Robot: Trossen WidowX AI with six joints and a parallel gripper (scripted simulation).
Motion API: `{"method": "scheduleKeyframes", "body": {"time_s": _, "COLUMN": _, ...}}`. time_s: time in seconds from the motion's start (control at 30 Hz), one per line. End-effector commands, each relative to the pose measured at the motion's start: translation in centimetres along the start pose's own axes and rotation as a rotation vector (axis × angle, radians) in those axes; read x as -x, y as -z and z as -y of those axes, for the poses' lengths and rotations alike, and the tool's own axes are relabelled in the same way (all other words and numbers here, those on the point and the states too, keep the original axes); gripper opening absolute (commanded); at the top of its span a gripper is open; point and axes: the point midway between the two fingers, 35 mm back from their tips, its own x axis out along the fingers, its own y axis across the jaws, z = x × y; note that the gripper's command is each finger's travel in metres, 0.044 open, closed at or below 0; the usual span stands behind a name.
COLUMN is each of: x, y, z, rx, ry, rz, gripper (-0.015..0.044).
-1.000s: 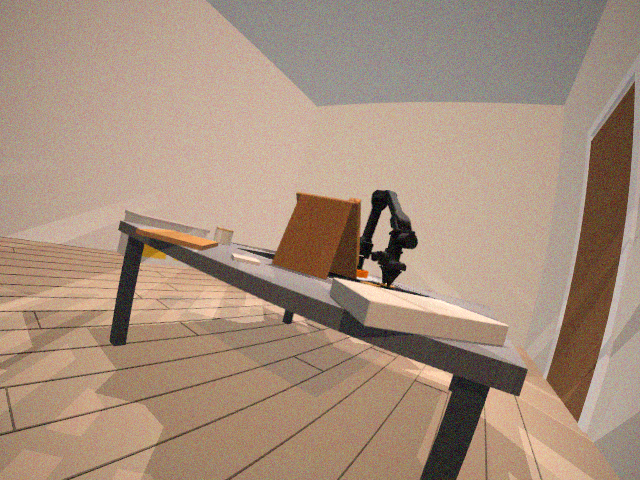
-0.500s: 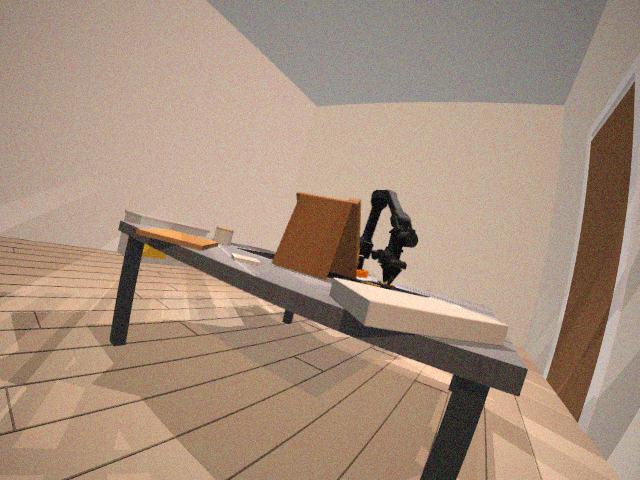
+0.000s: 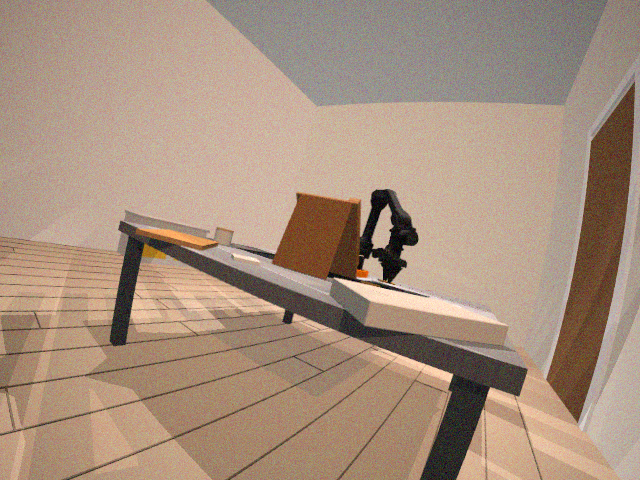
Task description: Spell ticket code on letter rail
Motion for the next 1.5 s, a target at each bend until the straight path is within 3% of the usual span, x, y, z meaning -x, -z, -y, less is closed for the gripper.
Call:
{"method": "scheduleKeyframes", "body": {"time_s": 0.0, "x": 0.3, "y": 0.0, "z": 0.0, "rx": -0.005, "ry": -0.005, "rz": 0.002, "gripper": 0.0000}}
{"method": "scheduleKeyframes", "body": {"time_s": 0.8, "x": 1.0, "y": 0.0, "z": 0.0, "rx": 0.012, "ry": -0.006, "rz": -0.002, "gripper": 0.0000}}
{"method": "scheduleKeyframes", "body": {"time_s": 1.47, "x": 2.7, "y": -0.3, "z": -3.1, "rx": 0.303, "ry": -0.148, "rz": -0.030, "gripper": 0.0000}}
